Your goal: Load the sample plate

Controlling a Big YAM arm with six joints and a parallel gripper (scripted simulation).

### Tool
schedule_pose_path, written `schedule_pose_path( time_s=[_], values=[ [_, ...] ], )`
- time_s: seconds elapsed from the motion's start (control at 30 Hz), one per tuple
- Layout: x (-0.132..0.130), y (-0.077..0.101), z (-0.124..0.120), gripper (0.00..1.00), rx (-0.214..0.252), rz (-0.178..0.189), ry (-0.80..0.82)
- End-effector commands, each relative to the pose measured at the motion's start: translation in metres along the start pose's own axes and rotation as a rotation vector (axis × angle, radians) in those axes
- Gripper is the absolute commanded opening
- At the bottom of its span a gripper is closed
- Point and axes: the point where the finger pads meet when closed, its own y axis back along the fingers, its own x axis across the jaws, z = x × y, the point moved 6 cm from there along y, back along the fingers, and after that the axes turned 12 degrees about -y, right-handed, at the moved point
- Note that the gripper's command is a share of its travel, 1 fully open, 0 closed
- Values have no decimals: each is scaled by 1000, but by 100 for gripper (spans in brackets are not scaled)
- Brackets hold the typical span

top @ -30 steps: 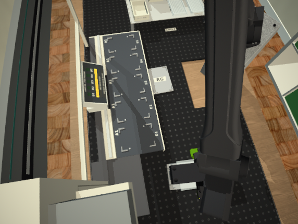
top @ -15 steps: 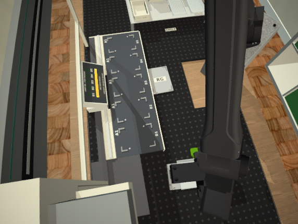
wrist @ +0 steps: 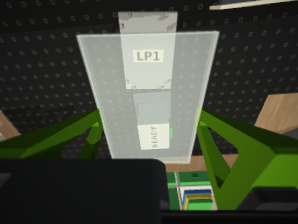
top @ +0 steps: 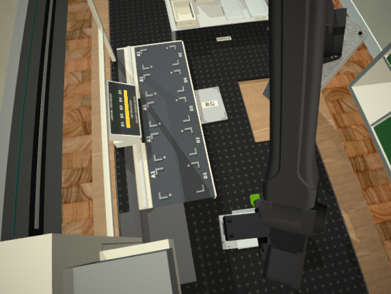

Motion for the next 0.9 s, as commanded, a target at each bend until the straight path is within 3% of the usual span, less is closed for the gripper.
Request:
schedule_pose_path(
  time_s=[0.0,0.1,0.13,0.53,0.57,0.63,0.87],
  values=[
    [10,8,2,0,-5,31,-11],
    [5,8,-5,0,1,35,-11],
    [3,-1,-9,0,5,15,1],
    [-1,-22,1,0,-5,3,0],
    [5,-11,0,0,-3,37,1],
    [-1,-27,1,0,-6,3,1],
    [-1,-38,0,0,-4,4,3]
  ],
)
